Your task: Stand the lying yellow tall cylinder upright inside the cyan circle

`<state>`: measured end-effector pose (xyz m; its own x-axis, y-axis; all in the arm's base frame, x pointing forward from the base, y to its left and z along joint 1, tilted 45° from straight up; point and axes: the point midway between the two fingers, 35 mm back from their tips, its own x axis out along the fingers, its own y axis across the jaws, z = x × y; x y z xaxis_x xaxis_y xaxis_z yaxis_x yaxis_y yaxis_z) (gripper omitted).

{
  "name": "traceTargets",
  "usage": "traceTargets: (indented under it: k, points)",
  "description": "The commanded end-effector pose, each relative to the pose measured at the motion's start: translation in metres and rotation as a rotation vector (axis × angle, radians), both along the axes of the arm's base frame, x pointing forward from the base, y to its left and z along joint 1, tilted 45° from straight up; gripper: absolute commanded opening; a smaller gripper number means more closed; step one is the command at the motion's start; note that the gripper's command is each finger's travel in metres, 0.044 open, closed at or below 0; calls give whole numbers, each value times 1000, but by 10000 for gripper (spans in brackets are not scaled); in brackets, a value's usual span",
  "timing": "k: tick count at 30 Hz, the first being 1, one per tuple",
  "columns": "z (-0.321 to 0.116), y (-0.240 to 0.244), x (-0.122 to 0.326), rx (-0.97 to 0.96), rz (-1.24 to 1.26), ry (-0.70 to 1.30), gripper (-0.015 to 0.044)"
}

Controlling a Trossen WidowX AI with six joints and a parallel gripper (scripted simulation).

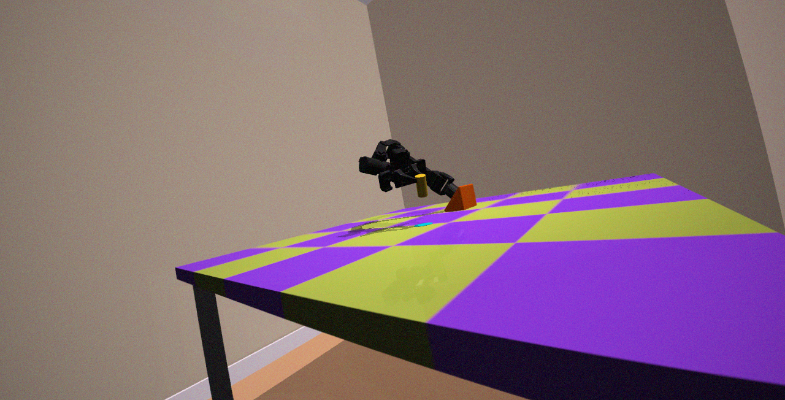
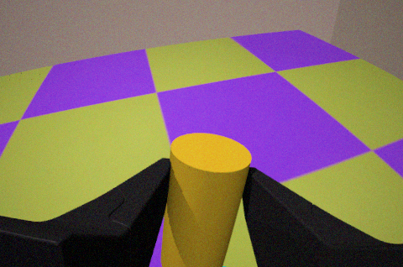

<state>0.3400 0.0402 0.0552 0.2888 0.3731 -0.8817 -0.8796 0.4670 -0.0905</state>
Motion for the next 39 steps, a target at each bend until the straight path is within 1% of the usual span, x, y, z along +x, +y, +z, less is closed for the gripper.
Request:
traceTargets:
  k: [1, 39]
  points:
    - [6, 1, 0, 17, 12, -34, 105]
    - [26, -5, -6, 141, 107, -285, 105]
